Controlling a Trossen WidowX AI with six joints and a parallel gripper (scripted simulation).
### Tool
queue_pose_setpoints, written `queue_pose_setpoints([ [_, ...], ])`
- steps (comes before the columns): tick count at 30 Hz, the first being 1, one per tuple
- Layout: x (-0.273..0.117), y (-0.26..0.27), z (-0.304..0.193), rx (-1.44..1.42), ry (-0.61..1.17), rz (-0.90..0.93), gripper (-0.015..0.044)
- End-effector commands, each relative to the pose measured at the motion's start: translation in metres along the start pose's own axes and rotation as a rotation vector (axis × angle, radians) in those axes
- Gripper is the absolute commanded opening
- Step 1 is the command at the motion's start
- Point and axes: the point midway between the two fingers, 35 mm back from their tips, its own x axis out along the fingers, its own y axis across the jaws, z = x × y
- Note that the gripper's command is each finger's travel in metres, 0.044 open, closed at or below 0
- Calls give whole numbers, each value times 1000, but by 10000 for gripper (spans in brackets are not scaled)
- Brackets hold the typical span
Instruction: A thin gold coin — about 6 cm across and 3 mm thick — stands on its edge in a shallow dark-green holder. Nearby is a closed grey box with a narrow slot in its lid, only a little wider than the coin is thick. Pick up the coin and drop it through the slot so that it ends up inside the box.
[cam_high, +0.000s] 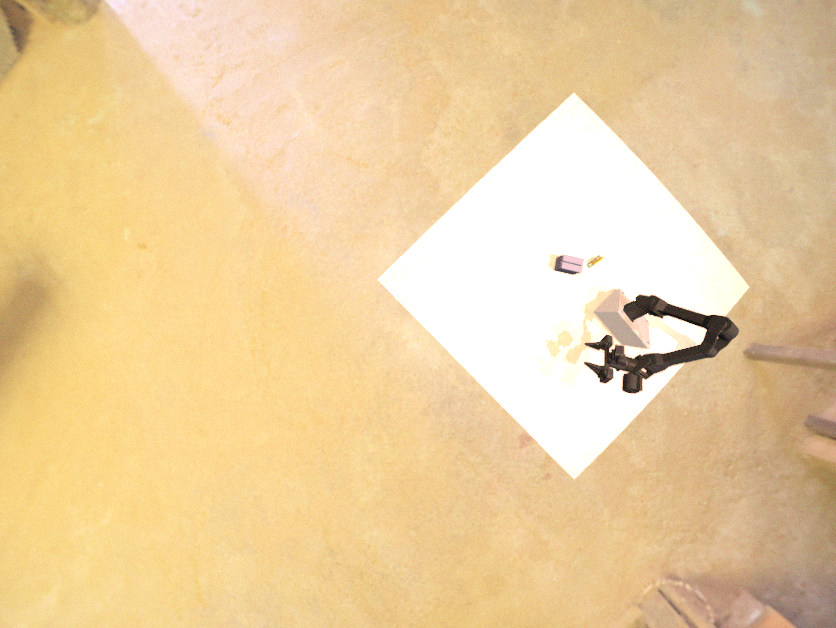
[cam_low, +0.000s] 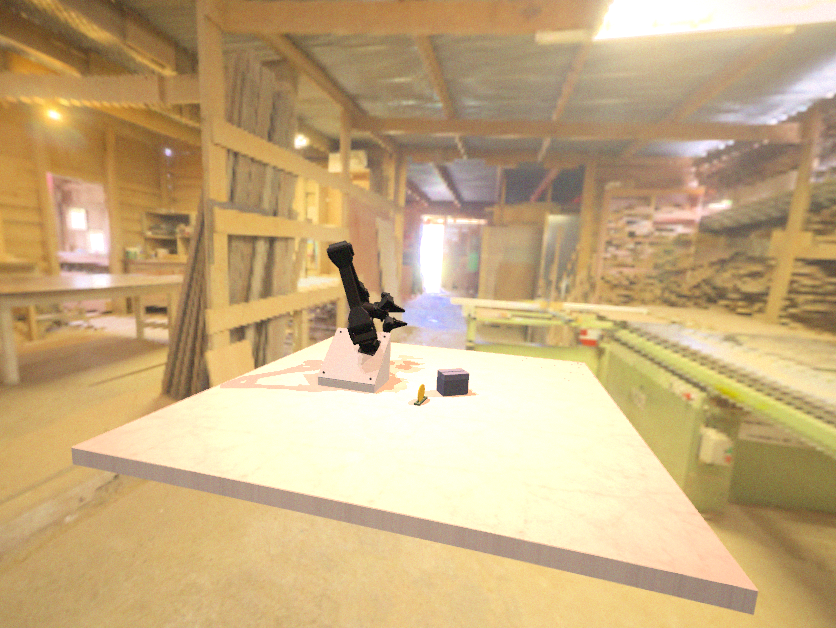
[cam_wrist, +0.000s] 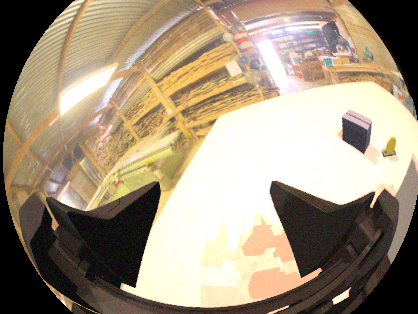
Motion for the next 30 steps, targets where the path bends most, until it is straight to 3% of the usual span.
queue_pose_setpoints([
  [1, 1, 0, 1, -8, 2, -7, 374],
  [9, 45, -40, 66, -363, 191, -262, 164],
  [18, 78, -118, 125, -705, 531, -398, 161],
  [30, 78, -225, 165, -980, 954, -328, 161],
])
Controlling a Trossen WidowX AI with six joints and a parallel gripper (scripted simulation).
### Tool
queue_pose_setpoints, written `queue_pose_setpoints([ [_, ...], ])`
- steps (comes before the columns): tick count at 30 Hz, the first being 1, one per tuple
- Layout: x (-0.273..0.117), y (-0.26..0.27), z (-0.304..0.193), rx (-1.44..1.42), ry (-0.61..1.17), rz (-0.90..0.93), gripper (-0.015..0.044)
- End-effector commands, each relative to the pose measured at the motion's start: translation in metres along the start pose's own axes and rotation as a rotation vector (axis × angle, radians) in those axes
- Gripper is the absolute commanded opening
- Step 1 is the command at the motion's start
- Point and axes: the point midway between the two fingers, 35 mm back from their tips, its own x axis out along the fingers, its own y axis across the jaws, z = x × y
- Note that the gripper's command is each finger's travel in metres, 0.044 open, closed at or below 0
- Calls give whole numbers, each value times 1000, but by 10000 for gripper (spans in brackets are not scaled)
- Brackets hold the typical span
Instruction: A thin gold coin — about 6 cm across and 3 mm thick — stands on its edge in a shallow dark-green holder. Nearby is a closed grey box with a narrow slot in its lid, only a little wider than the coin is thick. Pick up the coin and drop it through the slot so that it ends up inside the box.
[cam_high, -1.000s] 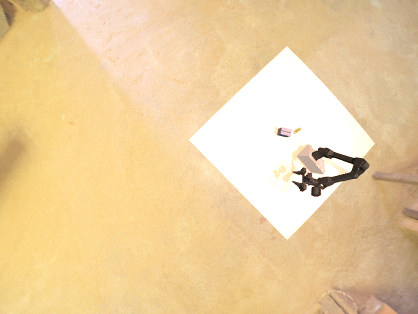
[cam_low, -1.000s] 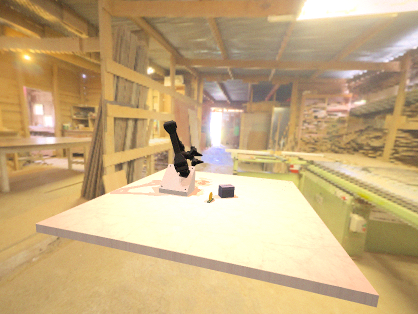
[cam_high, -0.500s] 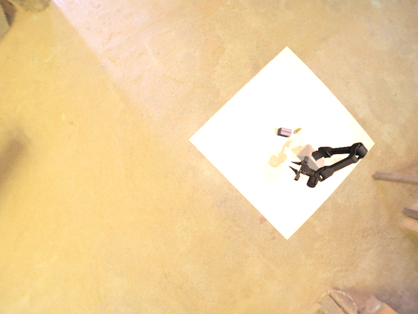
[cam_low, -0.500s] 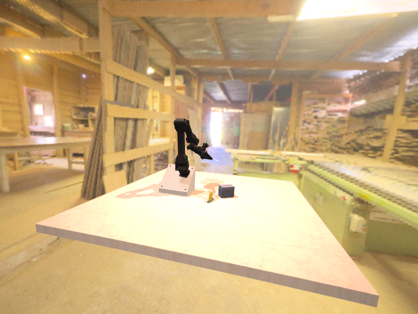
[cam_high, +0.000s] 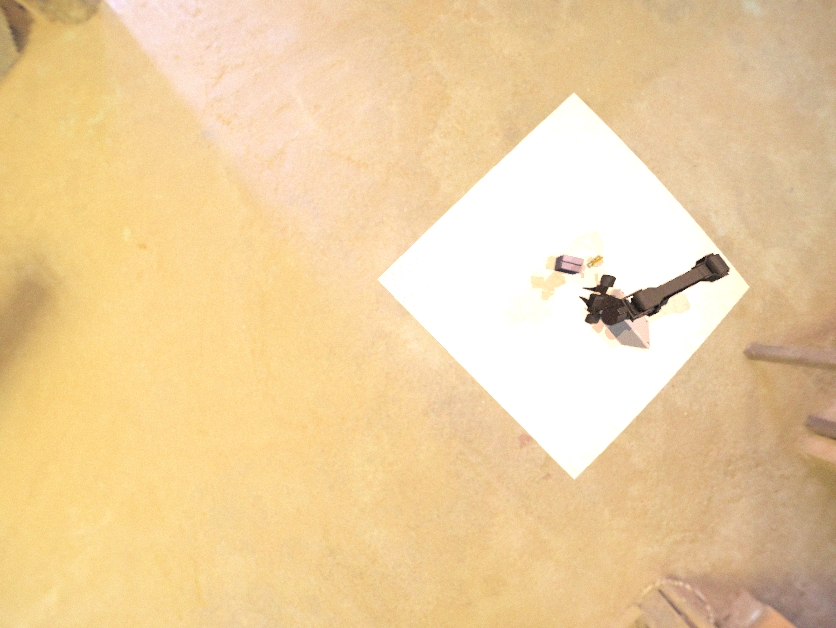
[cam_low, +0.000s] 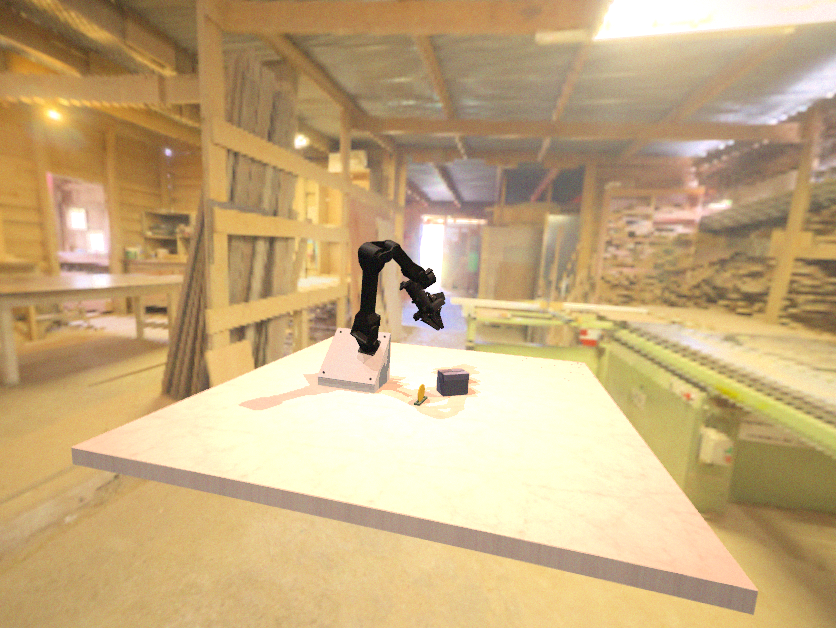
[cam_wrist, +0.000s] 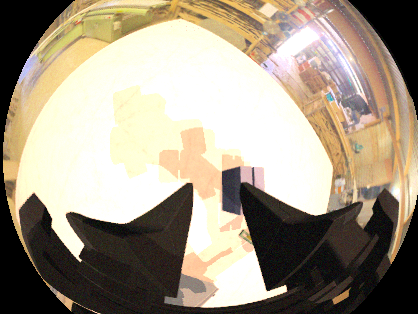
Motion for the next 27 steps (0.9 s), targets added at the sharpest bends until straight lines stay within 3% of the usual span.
queue_pose_setpoints([
  [1, 24, -57, -32, -218, 170, 99, 161],
  [18, 48, -154, -165, -688, 377, 523, 161],
  [27, 47, -160, -174, -703, 378, 542, 161],
])
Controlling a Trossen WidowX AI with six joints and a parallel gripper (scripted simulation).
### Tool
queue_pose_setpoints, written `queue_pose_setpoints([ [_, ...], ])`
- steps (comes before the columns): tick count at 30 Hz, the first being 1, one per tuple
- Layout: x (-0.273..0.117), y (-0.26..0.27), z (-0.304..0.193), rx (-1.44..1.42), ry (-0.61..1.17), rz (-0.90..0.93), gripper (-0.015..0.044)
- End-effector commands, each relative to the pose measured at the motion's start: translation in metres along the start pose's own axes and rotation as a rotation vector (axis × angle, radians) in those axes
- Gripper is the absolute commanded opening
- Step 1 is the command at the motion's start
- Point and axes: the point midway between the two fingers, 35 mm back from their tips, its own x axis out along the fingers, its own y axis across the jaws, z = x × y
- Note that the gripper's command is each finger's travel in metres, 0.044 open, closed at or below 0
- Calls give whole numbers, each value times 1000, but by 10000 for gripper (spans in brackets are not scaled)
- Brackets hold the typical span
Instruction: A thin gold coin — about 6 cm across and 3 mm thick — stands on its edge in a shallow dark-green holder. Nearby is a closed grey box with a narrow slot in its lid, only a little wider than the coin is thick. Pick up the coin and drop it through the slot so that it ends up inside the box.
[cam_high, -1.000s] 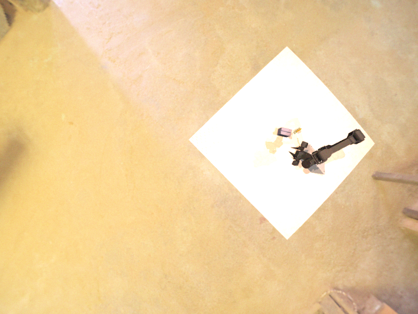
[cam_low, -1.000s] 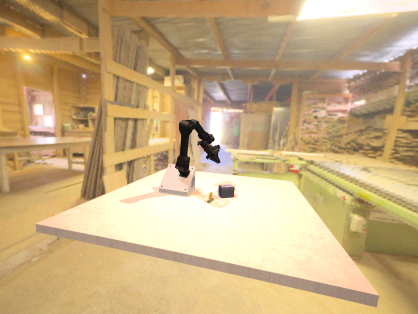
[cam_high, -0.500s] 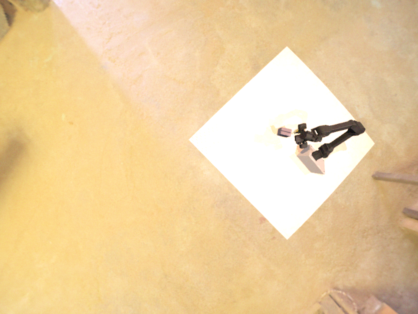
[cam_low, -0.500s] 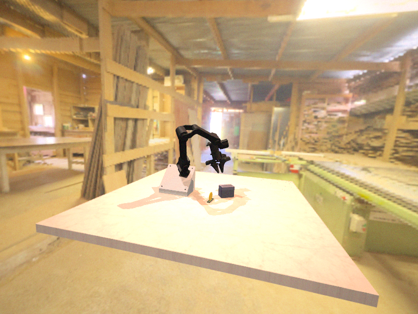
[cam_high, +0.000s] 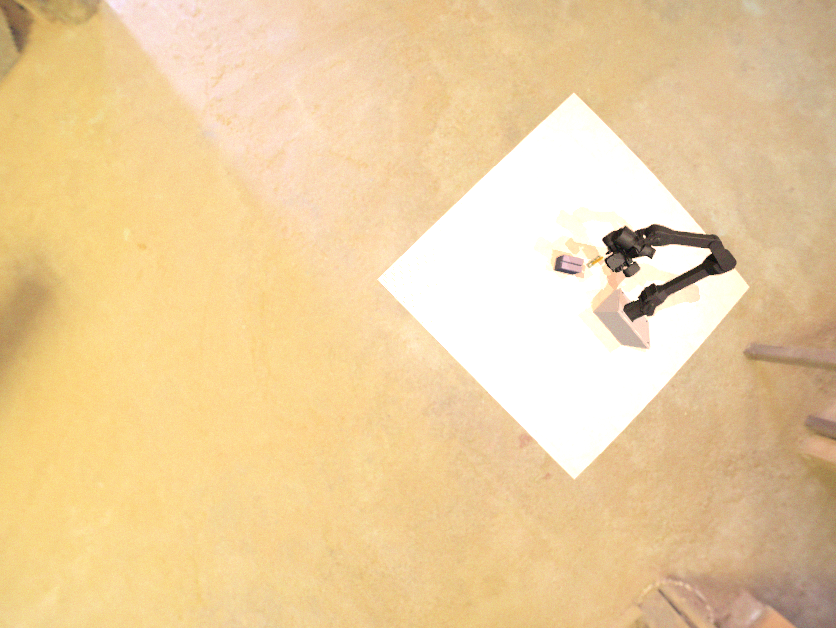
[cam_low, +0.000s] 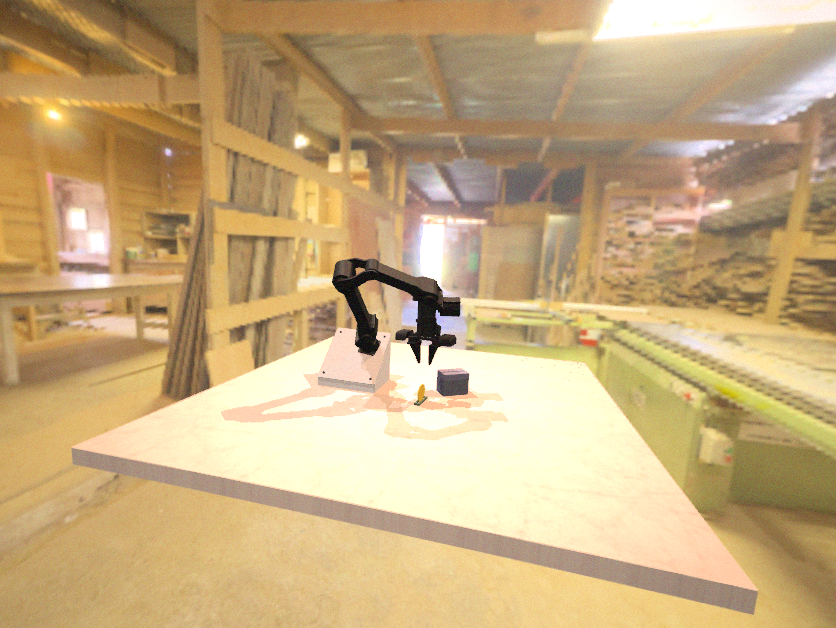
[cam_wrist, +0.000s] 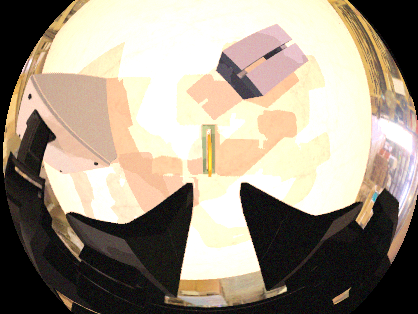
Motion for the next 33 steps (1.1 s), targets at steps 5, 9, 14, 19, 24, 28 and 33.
queue_pose_setpoints([
  [5, 27, 2, -6, -23, -8, 11, 161],
  [9, 35, 2, -6, -23, -7, 11, 161],
  [14, 50, 2, -8, -23, -6, 11, 161],
  [19, 54, 2, -7, -23, -7, 11, 161],
  [24, 62, 1, -7, -23, -9, 11, 161],
  [28, 69, 1, -6, -23, -9, 11, 161],
  [33, 77, 0, -6, -23, -10, 11, 161],
])
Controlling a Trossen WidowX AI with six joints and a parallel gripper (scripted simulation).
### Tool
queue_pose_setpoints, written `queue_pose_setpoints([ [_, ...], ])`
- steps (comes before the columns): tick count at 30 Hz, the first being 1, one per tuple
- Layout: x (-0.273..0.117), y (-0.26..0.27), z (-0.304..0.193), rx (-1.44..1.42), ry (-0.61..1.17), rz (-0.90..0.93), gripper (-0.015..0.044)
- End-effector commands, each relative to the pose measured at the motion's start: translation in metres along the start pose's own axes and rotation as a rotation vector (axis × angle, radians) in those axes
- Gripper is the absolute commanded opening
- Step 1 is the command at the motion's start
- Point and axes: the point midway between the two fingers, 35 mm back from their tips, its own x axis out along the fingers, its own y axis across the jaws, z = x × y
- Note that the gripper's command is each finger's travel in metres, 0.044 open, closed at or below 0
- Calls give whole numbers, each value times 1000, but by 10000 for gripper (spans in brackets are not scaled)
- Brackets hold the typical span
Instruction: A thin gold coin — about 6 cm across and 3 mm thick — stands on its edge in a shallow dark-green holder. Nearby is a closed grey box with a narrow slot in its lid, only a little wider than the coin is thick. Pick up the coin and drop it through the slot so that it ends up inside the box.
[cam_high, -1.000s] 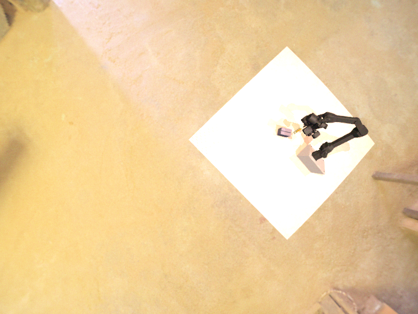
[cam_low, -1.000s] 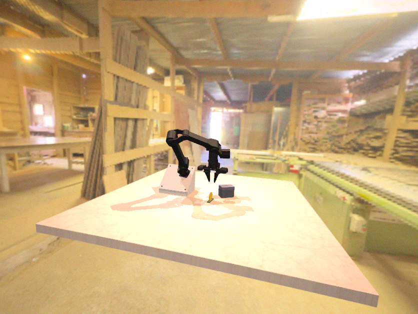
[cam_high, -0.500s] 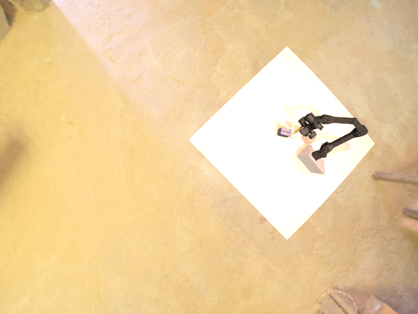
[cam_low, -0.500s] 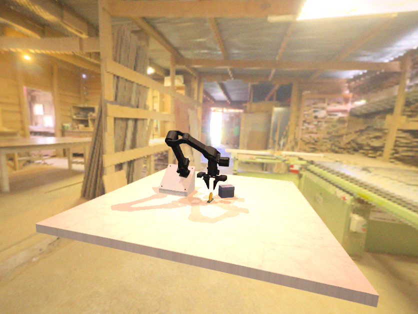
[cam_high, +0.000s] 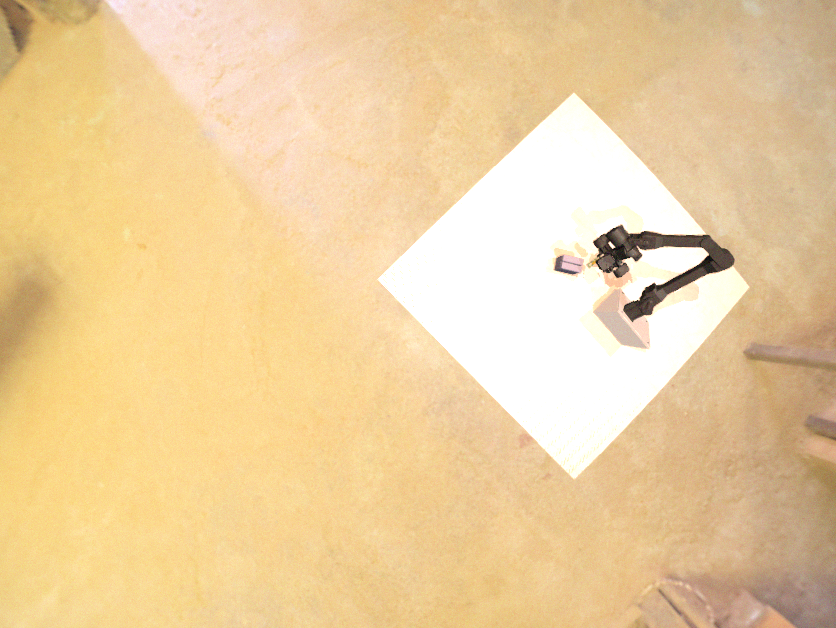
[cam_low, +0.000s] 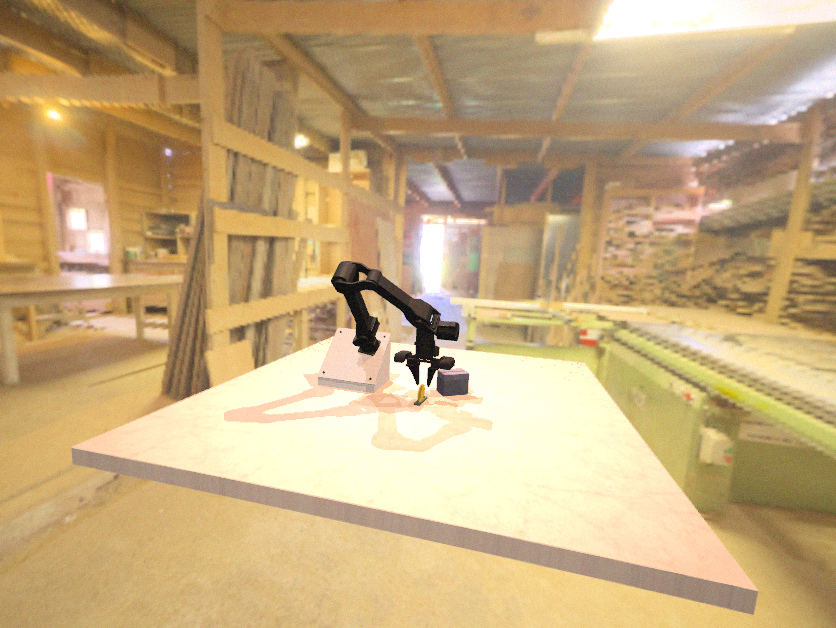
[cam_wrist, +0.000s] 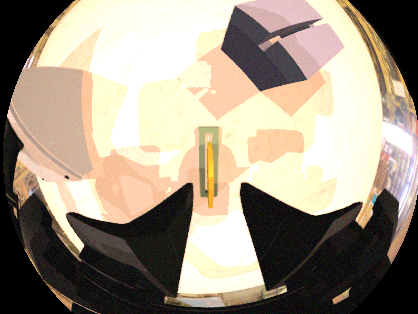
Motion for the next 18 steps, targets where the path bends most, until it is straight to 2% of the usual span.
queue_pose_setpoints([
  [1, 9, 2, 1, -12, 3, 12, 161],
  [18, 36, 4, -1, -12, 7, 12, 161],
])
